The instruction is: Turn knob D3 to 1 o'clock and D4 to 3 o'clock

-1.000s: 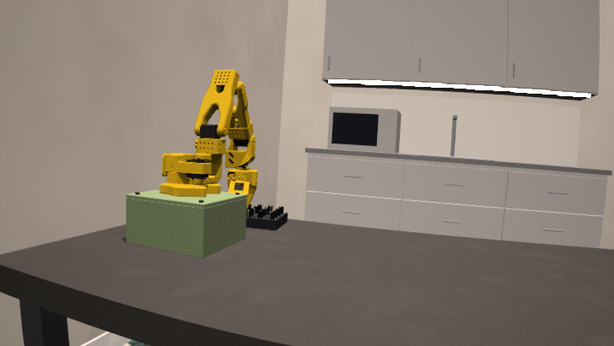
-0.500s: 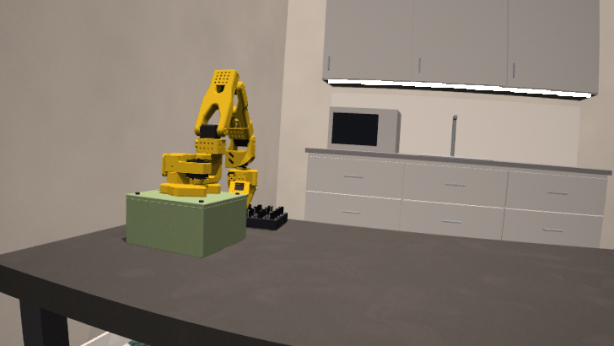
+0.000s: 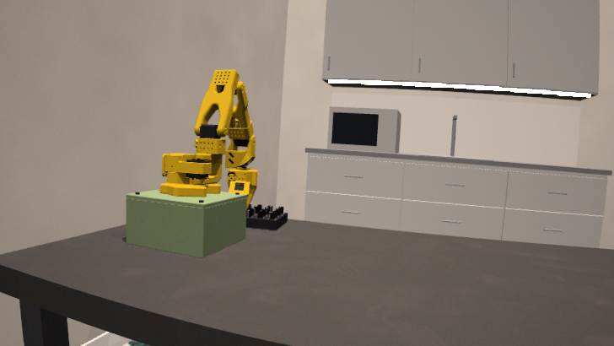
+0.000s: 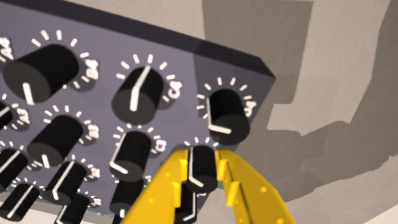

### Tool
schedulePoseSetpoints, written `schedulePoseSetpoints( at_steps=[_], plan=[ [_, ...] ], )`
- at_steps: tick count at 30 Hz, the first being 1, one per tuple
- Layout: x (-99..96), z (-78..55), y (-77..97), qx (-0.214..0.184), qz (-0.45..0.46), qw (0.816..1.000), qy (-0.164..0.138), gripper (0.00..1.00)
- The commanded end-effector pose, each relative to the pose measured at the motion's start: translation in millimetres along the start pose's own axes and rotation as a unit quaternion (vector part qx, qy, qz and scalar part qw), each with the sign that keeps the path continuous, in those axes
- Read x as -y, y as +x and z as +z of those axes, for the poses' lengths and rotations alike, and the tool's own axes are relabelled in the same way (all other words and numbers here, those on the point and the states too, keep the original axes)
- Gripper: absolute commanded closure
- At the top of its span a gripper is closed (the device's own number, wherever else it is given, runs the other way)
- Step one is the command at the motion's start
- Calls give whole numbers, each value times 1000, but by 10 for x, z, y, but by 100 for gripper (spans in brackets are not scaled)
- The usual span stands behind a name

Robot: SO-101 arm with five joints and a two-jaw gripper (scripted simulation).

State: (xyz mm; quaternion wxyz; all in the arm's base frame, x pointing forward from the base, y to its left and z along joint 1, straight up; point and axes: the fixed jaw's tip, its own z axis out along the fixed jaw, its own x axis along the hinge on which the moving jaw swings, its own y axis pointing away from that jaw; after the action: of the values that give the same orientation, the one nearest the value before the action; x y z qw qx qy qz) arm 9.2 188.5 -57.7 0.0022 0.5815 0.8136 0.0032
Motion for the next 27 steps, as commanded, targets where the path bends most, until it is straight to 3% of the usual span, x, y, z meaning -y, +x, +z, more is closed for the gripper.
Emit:
schedulePoseSetpoints(
  at_steps=[1, 27],
  plan=[
    [22, 7, -1, -2, -8, 1000, 3, 98],
    [10, 6, 0, -2, -8, 1000, 3, 92]
  ],
)
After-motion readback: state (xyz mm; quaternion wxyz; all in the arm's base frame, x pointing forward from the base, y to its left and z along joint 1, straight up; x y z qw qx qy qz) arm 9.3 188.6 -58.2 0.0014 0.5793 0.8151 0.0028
